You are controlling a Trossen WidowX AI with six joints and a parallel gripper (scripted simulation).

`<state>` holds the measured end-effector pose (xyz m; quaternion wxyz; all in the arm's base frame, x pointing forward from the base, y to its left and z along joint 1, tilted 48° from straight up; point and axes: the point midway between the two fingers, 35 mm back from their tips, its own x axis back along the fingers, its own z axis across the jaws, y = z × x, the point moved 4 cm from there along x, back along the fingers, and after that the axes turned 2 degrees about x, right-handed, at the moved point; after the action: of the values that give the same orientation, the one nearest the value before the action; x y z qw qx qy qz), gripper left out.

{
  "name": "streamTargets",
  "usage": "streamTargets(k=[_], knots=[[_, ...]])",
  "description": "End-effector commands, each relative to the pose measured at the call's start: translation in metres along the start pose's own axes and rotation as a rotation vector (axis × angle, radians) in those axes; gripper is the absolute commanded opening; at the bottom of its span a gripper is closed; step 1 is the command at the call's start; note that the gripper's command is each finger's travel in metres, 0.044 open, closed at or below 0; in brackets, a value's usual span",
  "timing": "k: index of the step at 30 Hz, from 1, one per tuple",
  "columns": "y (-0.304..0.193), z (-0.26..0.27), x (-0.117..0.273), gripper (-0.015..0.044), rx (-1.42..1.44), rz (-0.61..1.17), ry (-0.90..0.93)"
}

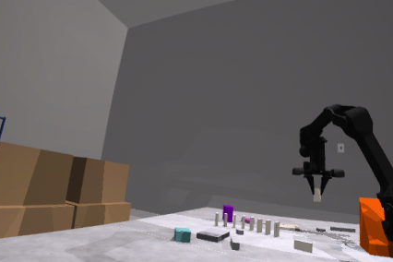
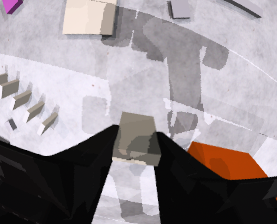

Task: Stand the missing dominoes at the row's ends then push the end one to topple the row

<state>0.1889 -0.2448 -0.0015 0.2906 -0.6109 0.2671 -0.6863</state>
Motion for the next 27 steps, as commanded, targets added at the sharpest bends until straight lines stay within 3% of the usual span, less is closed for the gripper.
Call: streamTargets(k=[1,6,11,27], knots=[[-0.006,0.009,0.007,0.0107,0.074,0.000,-0.007],[-0.055,0.078,0.010,0.0107,0.634,-0.003,-0.004],[-0.098,0.119,0.006,0.0107,1.019,0.010,0.004],[-0.100,0.124,-0.006,0.0107,1.045,0.009,0.004]])
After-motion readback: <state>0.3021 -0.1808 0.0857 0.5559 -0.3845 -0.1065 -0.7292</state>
